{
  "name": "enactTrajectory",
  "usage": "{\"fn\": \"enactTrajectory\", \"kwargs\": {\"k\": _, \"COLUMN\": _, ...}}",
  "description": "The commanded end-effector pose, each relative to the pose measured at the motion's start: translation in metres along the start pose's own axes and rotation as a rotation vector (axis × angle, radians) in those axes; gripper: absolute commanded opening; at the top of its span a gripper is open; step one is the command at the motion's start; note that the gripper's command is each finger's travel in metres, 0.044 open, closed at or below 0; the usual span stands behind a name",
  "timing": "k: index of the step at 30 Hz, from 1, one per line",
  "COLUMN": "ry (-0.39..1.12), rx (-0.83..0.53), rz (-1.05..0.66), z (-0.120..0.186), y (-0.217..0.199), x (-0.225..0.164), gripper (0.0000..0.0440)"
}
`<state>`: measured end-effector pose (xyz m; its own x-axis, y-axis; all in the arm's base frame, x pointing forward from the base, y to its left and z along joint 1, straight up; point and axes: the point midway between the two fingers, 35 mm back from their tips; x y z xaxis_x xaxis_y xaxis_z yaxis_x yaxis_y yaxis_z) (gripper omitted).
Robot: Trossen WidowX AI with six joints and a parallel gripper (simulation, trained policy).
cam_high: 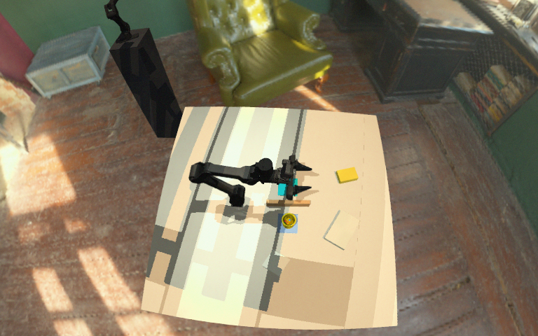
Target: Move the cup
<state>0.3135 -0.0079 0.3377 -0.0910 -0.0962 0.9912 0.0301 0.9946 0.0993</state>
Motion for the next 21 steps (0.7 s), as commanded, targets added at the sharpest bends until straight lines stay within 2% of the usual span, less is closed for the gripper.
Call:
{"fn": "enactTrajectory", "kwargs": {"k": 1, "ry": 0.007, "rx": -0.002, "rz": -0.005, "z": 0.000, "y": 0.000, "x": -0.001, "gripper": 0.0374}}
{"fn": "enactTrajectory", "kwargs": {"k": 12, "ry": 0.138, "rx": -0.011, "rz": -0.088, "z": -0.002, "y": 0.005, "x": -0.020, "gripper": 0.0088}}
{"fn": "enactTrajectory", "kwargs": {"k": 16, "ry": 0.200, "rx": -0.006, "rz": -0.119, "z": -0.003, "y": 0.010, "x": -0.027, "gripper": 0.0073}}
{"fn": "enactTrajectory", "kwargs": {"k": 21, "ry": 0.278, "rx": -0.001, "rz": -0.160, "z": -0.005, "y": 0.016, "x": -0.035, "gripper": 0.0086}}
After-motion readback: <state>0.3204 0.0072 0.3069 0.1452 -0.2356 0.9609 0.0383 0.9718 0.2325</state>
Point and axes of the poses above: the point midway between the two fingers, 35 mm back from their tips, its own z axis back along the fingers, its own y axis across the jaws, x = y × z, and after that the axes turned 7 degrees about -z, right-handed
